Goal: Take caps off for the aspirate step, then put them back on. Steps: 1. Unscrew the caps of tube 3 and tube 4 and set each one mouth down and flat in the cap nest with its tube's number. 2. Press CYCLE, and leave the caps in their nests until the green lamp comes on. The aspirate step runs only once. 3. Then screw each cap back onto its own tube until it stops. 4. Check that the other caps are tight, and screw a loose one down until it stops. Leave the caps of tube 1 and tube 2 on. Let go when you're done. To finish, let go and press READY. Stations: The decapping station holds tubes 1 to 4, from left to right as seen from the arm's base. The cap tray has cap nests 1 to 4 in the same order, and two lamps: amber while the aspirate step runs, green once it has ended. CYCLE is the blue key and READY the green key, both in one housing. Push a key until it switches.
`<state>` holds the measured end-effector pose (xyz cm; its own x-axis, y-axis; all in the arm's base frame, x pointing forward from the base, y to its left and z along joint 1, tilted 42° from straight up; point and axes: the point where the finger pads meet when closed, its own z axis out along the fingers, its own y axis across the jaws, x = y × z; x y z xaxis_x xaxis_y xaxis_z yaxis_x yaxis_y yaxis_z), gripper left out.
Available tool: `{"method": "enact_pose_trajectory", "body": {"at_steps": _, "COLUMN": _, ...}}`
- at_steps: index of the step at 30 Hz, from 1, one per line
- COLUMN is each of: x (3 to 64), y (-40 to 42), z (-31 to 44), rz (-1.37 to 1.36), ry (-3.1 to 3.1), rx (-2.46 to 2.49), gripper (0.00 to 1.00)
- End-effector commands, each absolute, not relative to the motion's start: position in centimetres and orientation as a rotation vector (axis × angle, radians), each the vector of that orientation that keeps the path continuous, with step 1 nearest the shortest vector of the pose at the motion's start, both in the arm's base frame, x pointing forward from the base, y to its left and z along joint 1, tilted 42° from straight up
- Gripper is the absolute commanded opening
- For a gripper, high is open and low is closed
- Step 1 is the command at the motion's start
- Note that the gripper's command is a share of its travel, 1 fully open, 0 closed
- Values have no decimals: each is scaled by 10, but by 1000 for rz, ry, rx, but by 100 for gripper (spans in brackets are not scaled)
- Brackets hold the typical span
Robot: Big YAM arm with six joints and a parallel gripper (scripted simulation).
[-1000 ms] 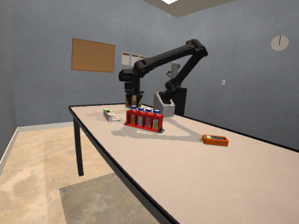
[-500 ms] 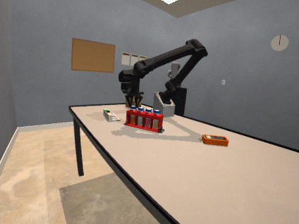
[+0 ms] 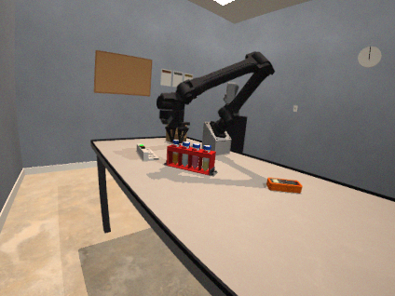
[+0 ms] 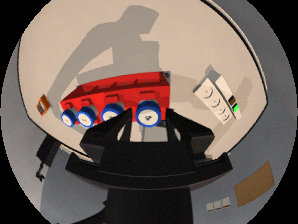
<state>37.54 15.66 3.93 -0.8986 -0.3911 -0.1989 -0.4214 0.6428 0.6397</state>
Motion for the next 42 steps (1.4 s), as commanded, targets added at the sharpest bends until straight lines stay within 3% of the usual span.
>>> {"method": "enact_pose_trajectory", "body": {"at_steps": 1, "x": 372, "y": 161, "z": 36, "rz": 1115, "ry": 2808, "rx": -692, "gripper": 49}}
{"method": "enact_pose_trajectory", "body": {"at_steps": 7, "x": 373, "y": 159, "z": 36, "rz": 1114, "ry": 2805, "rx": -691, "gripper": 49}}
{"method": "enact_pose_trajectory", "body": {"at_steps": 8, "x": 381, "y": 157, "z": 43, "rz": 1103, "ry": 2792, "rx": -694, "gripper": 0}}
{"method": "enact_pose_trajectory", "body": {"at_steps": 22, "x": 381, "y": 157, "z": 43, "rz": 1103, "ry": 2792, "rx": -694, "gripper": 0}}
{"method": "enact_pose_trajectory", "body": {"at_steps": 42, "x": 371, "y": 162, "z": 34, "rz": 1162, "ry": 3103, "rx": 178, "gripper": 0}}
